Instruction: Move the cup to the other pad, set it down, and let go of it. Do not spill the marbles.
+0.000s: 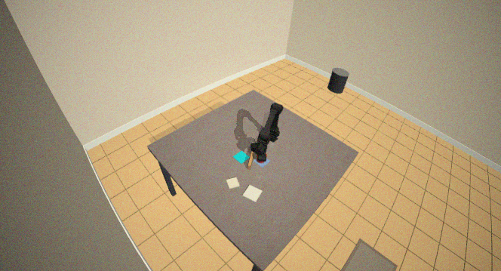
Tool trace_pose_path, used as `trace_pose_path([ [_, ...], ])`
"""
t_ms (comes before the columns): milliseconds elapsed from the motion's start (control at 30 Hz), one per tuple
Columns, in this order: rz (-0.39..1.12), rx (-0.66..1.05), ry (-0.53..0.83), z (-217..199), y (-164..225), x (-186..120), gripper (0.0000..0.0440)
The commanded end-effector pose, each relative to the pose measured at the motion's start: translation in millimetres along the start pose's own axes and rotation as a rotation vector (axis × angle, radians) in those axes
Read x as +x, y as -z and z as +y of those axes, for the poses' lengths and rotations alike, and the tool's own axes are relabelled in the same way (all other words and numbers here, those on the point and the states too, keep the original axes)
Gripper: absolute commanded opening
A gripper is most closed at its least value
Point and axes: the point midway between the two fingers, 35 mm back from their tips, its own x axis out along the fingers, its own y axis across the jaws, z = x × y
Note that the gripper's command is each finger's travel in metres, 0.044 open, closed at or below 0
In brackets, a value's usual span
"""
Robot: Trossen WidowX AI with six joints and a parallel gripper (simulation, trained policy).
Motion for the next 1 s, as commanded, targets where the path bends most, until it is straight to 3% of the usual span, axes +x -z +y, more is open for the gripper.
trace_pose_path([
  [0, -0.008, 0.026, -0.024, 1, -4, -10, 0.0025],
  [967, -0.077, 0.268, -0.207, -1, -69, -75, 0.0],
])
